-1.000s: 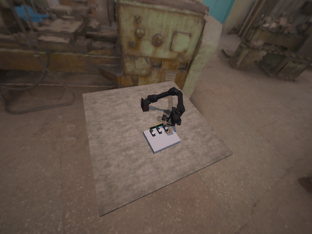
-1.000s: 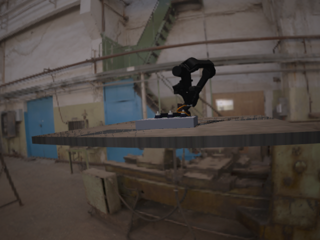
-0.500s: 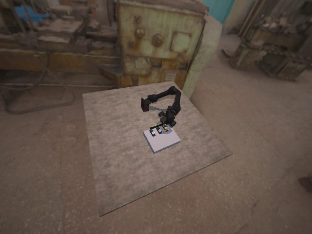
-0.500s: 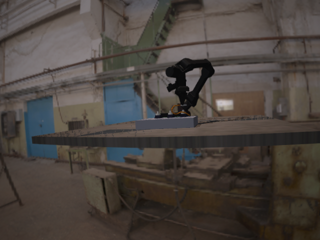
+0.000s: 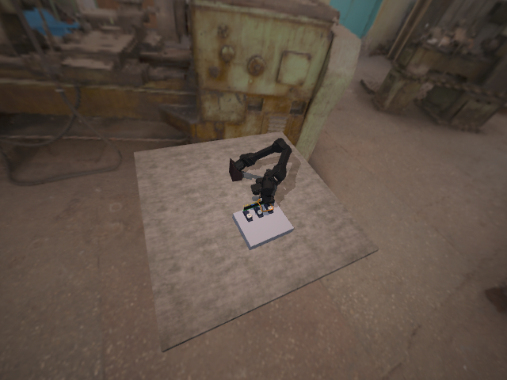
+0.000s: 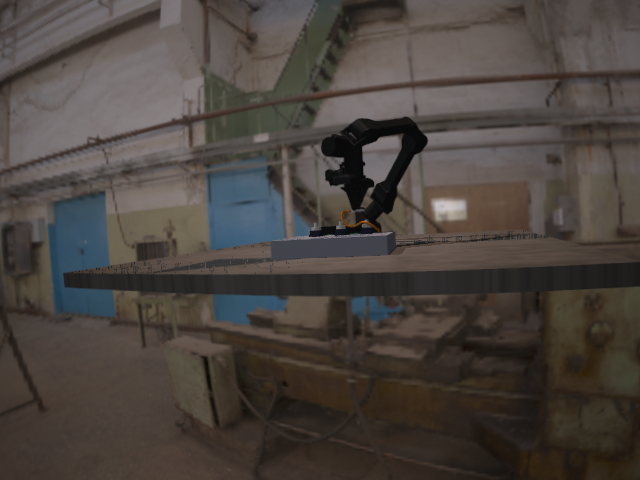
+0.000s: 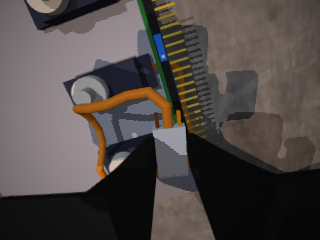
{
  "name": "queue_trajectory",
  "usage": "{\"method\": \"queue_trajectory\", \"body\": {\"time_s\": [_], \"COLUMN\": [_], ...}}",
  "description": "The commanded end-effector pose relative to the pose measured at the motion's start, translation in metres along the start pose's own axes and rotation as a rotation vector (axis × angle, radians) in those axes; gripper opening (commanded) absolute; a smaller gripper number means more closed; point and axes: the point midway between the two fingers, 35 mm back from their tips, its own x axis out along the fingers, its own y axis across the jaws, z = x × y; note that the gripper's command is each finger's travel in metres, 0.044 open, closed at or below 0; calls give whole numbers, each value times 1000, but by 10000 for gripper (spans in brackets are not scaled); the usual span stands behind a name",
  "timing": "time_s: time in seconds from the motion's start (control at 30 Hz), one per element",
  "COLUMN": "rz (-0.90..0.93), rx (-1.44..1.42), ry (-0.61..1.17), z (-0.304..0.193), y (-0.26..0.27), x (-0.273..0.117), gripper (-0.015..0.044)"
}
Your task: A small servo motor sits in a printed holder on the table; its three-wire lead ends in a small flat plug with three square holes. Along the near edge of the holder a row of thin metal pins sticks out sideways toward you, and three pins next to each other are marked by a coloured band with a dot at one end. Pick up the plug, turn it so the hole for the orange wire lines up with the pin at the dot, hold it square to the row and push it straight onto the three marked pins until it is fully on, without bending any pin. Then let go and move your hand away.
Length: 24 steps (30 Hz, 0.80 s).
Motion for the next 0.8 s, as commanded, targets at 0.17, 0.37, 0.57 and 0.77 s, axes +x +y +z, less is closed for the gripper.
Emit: {"method": "queue_trajectory", "body": {"time_s": [0.17,0.37,0.57,0.77], "rz": [-2,-3,-5,-9], "rx": [317,522,728,933], "ry": [-7,-6,-4,-1], "z": [22,34,45,55], "y": [-17,-28,-41,-53], "x": [0,1,3,4], "gripper": [0,0,0,0]}}
